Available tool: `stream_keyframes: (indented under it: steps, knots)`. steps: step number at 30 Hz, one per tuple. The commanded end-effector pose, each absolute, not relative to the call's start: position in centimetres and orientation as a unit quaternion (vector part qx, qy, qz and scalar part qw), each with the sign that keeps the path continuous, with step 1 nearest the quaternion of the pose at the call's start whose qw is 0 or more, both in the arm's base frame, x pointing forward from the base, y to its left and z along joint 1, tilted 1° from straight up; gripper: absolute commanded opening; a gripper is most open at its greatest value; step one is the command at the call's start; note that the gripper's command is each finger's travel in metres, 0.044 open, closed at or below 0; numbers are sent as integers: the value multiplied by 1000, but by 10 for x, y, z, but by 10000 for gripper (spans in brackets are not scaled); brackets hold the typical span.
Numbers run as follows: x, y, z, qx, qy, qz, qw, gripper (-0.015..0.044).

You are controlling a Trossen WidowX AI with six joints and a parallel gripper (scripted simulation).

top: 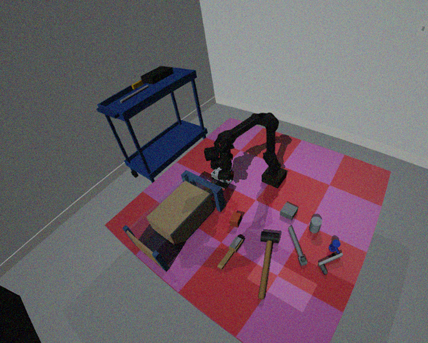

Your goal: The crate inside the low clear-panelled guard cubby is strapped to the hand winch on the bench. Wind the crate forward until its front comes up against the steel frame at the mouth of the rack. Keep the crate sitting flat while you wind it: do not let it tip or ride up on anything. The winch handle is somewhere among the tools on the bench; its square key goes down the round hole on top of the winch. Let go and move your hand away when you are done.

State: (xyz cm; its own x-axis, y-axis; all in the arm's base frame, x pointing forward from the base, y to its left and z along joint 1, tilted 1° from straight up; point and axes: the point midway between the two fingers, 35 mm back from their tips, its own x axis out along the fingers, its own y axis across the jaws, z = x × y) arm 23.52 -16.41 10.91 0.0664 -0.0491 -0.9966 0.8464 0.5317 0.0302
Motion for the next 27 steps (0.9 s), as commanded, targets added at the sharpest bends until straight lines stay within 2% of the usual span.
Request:
stream_keyframes:
  steps: [1, 27]
  knots:
    - [219, -152, 98, 344, 611, -339, 628, 0]
    - [179, -148, 97, 343, 612, -339, 627, 0]
